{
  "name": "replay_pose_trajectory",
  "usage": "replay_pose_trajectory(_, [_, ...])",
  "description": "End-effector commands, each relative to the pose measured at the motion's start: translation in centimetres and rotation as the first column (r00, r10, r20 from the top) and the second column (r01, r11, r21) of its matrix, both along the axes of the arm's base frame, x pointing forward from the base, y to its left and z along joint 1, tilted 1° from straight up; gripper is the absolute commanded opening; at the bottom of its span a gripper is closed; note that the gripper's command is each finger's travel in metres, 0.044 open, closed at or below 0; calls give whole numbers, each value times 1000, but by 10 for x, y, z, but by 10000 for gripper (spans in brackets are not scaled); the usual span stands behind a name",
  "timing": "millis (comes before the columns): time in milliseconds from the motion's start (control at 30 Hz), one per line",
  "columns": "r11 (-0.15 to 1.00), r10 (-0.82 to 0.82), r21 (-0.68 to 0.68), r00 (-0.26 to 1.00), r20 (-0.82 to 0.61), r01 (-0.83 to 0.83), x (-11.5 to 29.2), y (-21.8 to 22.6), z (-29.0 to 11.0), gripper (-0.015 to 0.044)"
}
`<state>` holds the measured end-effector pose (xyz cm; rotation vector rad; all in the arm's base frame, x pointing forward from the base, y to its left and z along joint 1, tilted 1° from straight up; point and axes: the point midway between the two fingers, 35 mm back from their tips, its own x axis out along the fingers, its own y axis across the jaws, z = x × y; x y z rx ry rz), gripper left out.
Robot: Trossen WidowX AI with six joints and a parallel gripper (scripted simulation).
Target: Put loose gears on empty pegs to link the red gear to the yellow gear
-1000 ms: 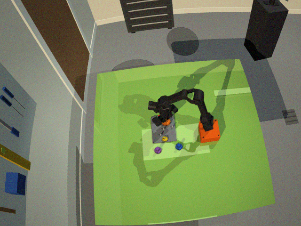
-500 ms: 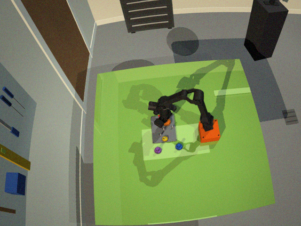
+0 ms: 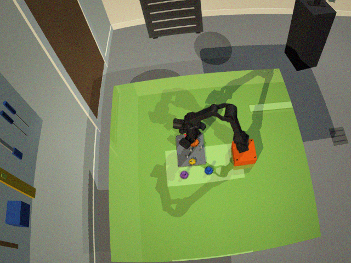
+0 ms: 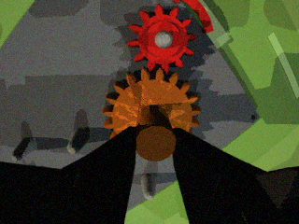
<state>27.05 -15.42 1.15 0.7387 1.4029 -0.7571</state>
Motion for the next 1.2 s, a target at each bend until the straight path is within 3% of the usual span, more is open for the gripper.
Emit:
replay_pose_trajectory(0, [999,-37,0,999,2,37,0,0,1,79])
replay_pose_trajectory(100, [998,-70,1,998,3,70,0,-1,4,140])
replay_pose_trajectory(533, [997,-73,1,997,4,73,-1,0,49,140])
replay_pose_trajectory(600, [1000,-9,1,1000,1,9,1,10,42,193])
replay_pose_trajectory(700, [967,254,-1,967,-4,-254,7,52,42,271])
replay_pose_trajectory(800, [857,515,-2,857,-10,-515,6,96,41,350])
replay_pose_trajectory(900, [678,735,-1,678,-15,-735,-2,136,40,429])
replay_pose_trajectory(1100, [193,981,2,193,-25,-981,-31,204,36,440])
replay_pose_trajectory(1167, [134,991,2,133,-26,-991,-35,210,35,440])
